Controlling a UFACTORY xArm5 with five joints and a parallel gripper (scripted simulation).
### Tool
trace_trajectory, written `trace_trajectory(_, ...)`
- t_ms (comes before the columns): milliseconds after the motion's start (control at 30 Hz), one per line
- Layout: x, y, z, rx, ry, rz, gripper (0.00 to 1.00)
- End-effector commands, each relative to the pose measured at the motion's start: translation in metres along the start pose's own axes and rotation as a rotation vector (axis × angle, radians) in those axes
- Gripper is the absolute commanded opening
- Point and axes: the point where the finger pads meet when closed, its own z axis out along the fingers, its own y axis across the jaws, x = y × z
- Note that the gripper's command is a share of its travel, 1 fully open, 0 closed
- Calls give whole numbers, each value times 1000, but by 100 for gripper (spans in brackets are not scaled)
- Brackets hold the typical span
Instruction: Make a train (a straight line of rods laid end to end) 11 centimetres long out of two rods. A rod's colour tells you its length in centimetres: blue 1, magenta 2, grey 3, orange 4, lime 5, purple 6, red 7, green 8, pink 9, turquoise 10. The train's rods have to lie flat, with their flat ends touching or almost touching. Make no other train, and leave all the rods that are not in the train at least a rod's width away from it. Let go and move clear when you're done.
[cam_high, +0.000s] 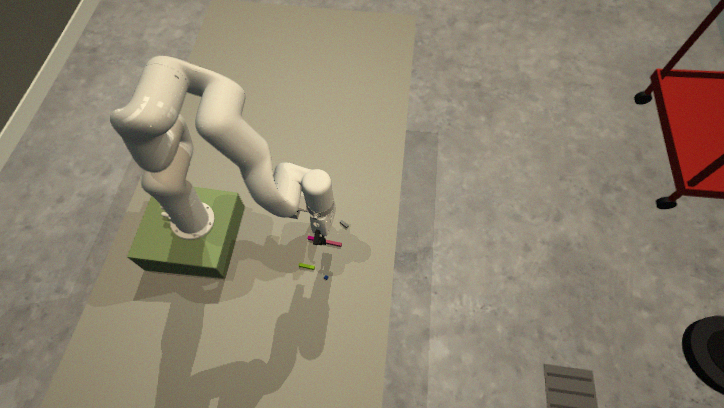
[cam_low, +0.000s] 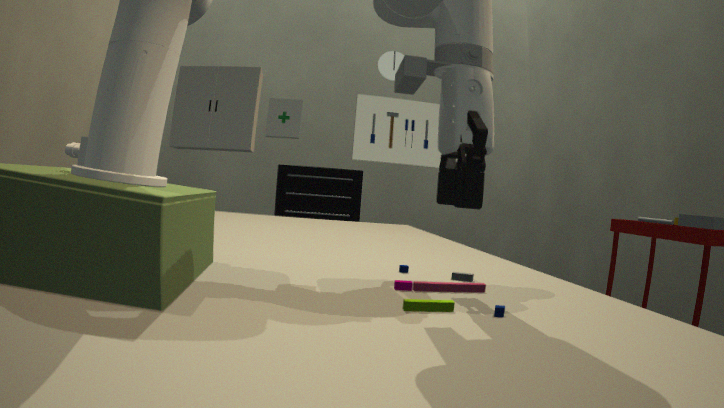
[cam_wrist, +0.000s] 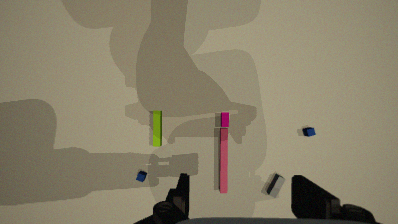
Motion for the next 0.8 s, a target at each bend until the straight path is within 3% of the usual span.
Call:
trace_trajectory(0,-1,0,-1,-1,-4,0,100)
trace_trajectory(400,-1,0,-6,0,-4,0,100)
trace_trajectory(767,-1,-1,-50,0,-4,0,100)
